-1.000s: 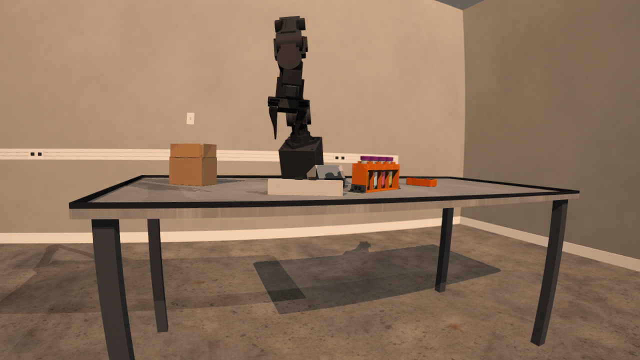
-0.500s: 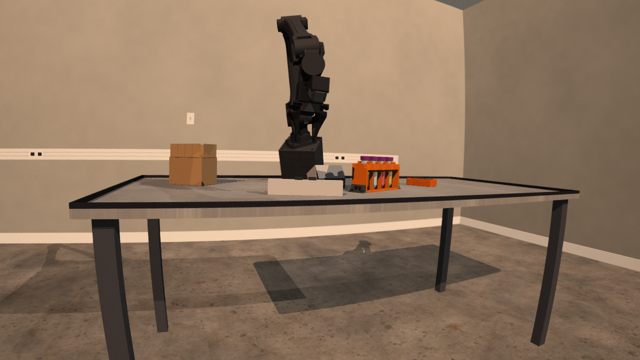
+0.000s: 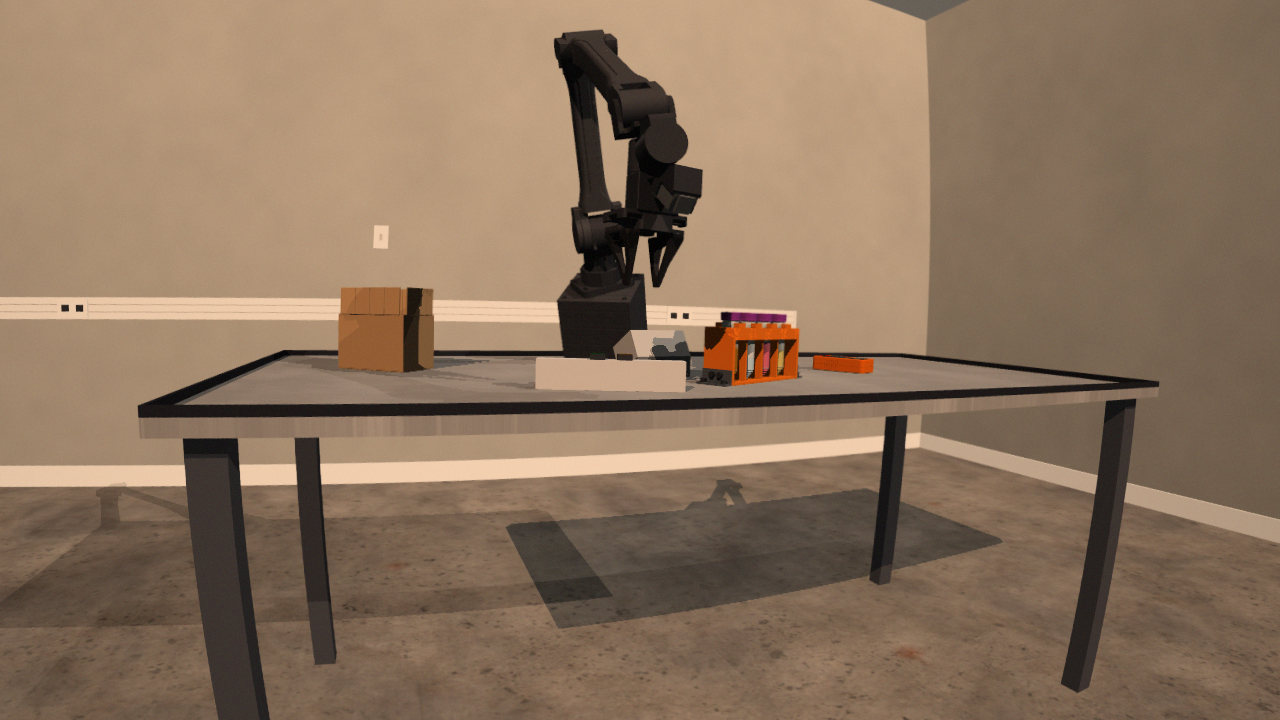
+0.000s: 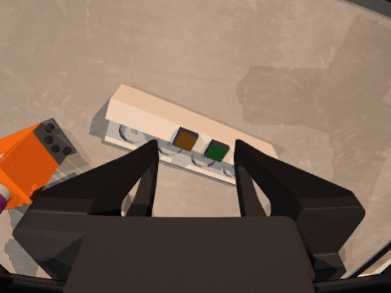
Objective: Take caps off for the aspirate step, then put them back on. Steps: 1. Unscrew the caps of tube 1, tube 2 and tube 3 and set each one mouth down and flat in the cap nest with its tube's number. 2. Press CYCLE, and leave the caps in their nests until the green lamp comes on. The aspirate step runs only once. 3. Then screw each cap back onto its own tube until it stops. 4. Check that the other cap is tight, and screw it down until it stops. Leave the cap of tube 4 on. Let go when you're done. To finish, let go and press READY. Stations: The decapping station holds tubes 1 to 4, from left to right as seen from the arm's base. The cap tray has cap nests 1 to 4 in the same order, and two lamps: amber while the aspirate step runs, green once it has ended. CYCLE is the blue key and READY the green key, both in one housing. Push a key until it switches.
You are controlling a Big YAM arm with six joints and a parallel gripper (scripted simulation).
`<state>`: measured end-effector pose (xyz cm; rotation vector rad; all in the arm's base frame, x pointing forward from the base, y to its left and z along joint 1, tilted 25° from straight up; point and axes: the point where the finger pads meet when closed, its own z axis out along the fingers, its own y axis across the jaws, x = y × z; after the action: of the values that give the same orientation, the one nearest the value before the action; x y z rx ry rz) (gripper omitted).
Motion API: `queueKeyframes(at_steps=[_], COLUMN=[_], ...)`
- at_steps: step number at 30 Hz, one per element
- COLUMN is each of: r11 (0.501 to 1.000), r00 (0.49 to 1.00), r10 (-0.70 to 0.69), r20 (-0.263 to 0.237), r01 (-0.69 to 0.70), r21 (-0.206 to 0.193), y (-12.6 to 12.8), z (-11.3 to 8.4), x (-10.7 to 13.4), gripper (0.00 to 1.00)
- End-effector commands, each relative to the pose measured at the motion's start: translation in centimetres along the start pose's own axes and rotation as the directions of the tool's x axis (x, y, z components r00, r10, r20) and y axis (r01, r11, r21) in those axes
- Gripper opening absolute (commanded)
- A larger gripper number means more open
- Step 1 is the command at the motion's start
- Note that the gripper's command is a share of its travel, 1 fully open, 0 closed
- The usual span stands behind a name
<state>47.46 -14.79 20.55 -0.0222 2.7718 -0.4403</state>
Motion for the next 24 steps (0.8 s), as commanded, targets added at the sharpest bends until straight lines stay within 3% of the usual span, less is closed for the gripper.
queueKeyframes(at_steps=[1,6,10,15,19,24], r11=[0.996,0.996,0.974,0.977,0.935,0.921], r00=[0.994,0.994,0.973,0.975,0.934,0.920], r10=[-0.094,-0.094,-0.225,-0.214,-0.354,-0.389], r20=[0.059,0.059,0.054,0.053,0.049,0.048], r01=[0.093,0.093,0.225,0.214,0.355,0.389], r21=[0.011,0.010,0.004,0.003,0.000,-0.001], y=[1.4,2.8,4.5,6.7,8.3,9.5], z=[-2.1,-2.1,-2.0,-2.0,-1.9,-1.8], x=[-0.8,-0.1,0.9,2.2,3.4,4.4], gripper=[0.49,0.49,0.49,0.49,0.49,0.49])
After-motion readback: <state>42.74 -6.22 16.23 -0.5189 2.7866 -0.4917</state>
